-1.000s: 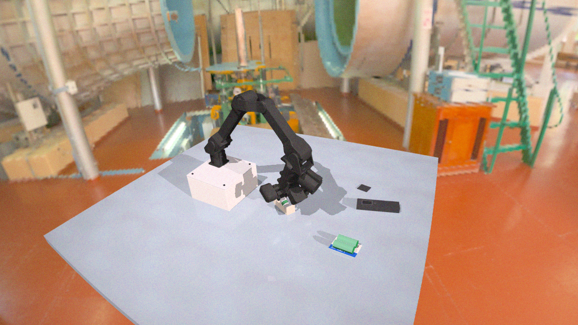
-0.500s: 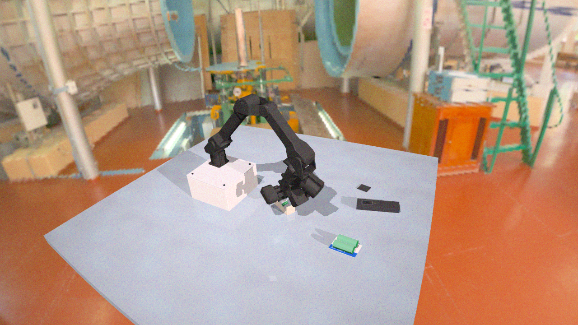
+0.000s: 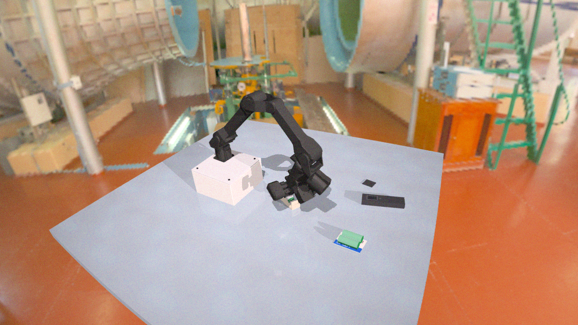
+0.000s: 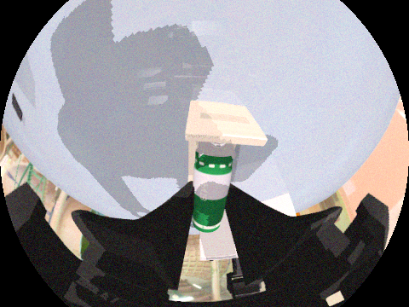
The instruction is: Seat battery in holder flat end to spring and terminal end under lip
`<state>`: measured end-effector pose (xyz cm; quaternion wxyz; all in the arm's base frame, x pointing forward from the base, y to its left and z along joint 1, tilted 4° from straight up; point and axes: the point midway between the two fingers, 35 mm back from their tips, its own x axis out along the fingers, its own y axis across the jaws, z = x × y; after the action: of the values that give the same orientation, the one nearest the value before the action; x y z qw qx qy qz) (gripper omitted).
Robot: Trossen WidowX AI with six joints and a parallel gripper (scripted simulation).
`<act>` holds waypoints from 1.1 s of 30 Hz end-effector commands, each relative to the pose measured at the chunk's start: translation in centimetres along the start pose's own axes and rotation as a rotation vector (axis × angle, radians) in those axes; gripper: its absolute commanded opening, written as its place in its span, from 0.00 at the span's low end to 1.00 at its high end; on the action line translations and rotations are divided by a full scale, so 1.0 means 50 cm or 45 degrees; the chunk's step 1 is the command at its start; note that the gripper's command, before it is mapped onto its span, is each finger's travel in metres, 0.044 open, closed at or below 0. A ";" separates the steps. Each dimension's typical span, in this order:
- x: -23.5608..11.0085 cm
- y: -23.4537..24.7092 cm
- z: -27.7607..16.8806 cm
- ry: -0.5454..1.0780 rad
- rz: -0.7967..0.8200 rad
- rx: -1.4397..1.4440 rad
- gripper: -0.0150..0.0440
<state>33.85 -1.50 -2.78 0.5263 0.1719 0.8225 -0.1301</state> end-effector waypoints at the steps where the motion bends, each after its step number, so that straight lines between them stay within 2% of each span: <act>1: -0.007 -0.001 0.014 -0.024 -0.002 -0.004 0.40; 33: -0.012 -0.001 0.024 -0.021 -0.013 -0.004 0.40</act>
<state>34.39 -1.68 -2.76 0.5217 0.1683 0.8260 -0.1312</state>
